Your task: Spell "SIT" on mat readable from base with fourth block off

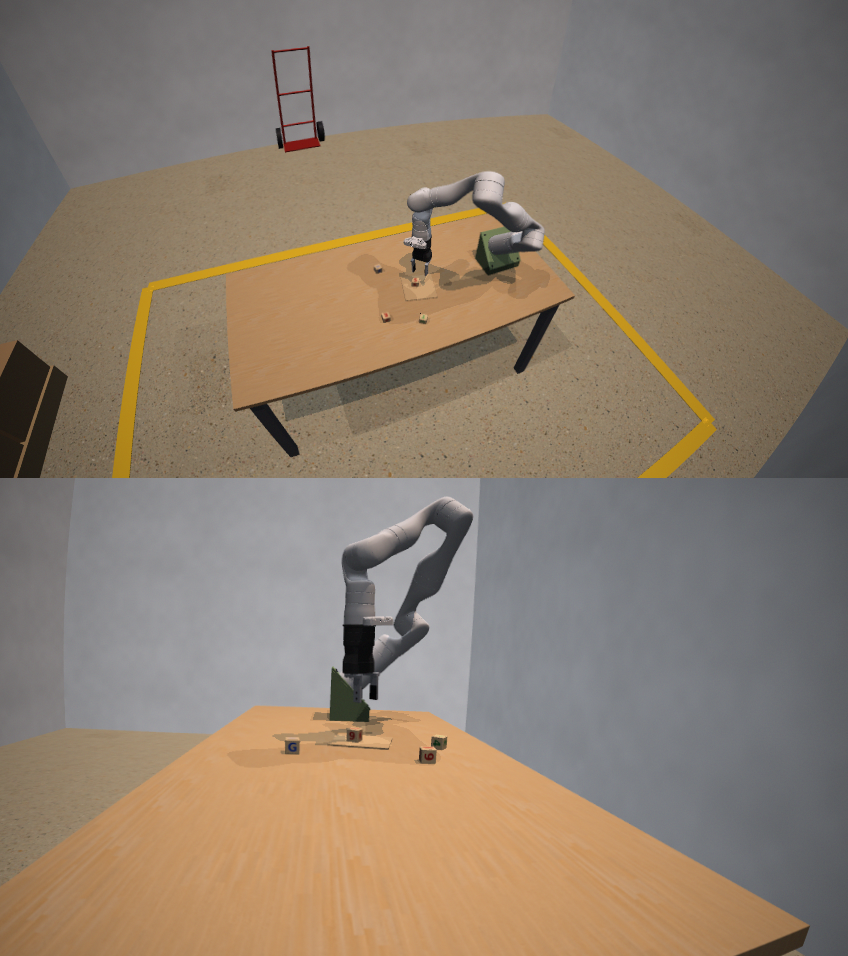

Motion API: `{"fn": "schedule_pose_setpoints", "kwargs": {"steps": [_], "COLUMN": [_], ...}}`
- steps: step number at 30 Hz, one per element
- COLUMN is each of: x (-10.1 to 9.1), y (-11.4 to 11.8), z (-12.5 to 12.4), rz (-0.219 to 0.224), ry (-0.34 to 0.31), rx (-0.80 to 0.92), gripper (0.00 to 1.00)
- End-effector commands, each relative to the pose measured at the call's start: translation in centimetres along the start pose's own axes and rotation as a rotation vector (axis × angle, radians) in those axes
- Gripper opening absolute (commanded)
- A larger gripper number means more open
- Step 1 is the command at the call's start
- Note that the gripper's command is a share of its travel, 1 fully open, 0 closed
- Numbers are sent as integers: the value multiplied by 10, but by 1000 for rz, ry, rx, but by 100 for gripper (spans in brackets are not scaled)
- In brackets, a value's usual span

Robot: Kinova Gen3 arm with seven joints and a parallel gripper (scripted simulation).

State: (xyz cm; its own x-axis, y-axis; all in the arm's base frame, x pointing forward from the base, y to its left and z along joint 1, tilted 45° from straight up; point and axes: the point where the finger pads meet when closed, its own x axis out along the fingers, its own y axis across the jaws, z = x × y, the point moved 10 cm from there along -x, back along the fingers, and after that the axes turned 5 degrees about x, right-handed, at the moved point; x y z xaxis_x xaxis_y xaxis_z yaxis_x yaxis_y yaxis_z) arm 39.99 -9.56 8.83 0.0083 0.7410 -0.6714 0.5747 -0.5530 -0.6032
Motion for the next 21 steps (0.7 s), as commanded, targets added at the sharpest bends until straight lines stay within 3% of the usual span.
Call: {"fn": "schedule_pose_setpoints", "kwargs": {"steps": [1, 21], "x": [3, 7], "y": [-2, 8], "z": [-2, 5], "rz": [-4, 22], "ry": [-2, 21], "rx": [130, 772], "gripper": [100, 100]}}
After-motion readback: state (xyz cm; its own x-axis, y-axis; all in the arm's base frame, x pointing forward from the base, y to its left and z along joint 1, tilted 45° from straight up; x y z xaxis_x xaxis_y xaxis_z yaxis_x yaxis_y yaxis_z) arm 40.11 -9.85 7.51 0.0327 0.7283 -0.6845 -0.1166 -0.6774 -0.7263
